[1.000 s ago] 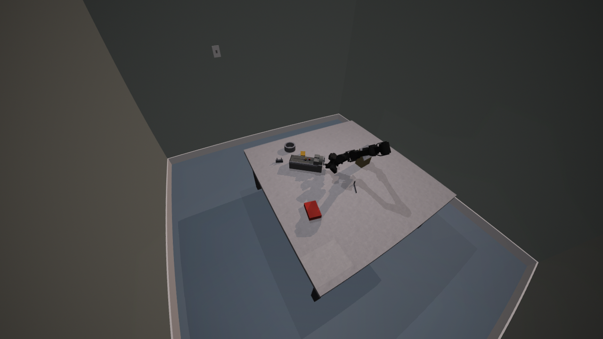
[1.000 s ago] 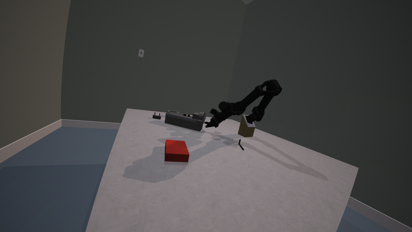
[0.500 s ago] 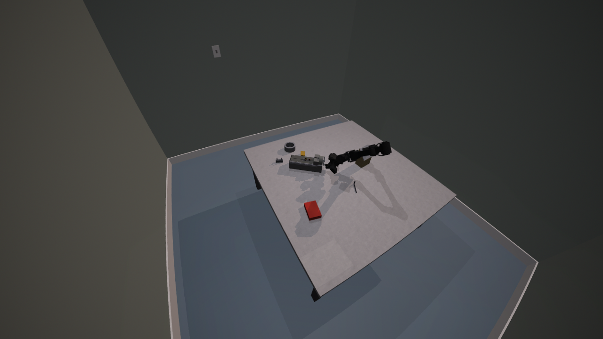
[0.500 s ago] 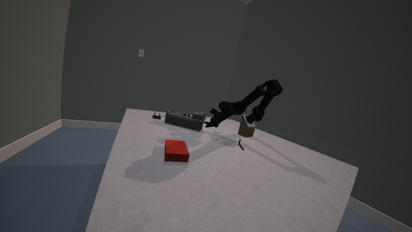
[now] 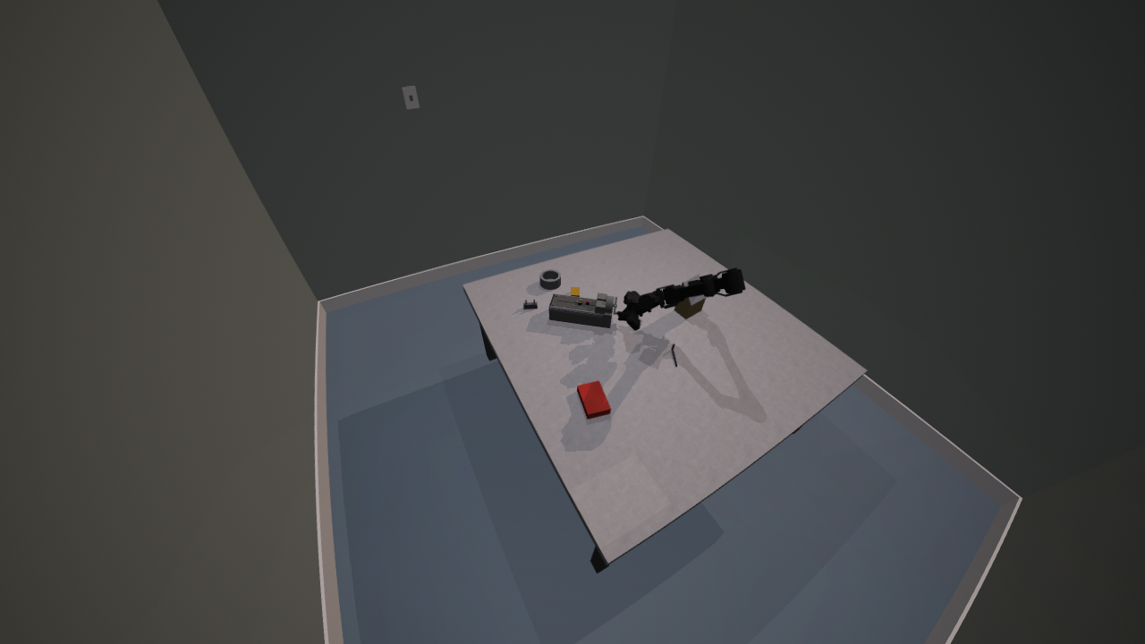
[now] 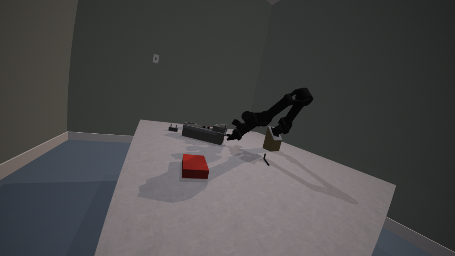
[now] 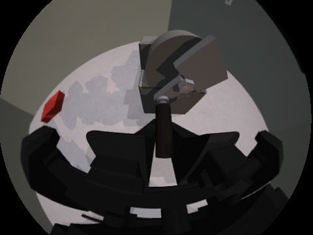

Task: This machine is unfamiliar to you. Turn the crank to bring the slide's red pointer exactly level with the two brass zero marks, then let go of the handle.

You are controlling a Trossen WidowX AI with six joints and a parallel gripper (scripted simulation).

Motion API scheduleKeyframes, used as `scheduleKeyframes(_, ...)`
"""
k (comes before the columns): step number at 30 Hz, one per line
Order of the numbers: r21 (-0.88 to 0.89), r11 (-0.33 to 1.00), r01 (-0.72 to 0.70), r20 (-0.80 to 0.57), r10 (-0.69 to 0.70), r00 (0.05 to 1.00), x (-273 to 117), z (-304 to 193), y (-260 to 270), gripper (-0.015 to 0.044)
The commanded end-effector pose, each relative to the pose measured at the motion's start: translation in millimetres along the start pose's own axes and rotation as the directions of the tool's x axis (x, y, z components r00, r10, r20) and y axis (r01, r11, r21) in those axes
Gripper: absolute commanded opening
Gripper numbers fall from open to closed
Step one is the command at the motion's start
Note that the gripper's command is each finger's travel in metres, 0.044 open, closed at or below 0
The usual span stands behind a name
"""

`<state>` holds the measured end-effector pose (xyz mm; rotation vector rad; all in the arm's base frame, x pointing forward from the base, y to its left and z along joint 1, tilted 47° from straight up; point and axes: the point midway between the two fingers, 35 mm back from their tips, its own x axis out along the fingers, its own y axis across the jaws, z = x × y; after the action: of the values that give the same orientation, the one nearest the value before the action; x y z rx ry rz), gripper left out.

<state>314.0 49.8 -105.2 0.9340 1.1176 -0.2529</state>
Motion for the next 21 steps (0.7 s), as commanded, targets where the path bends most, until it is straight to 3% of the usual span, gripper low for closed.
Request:
scheduleKeyframes(1,0.000,1.000,0.000,0.000,0.000,1.000,0.1,-0.1,-0.2,0.0000)
scheduleKeyframes(8,0.000,1.000,0.000,0.000,0.000,1.000,0.1,-0.1,-0.2,0.0000)
scheduleKeyframes(21,0.000,1.000,0.000,0.000,0.000,1.000,0.1,-0.1,-0.2,0.0341)
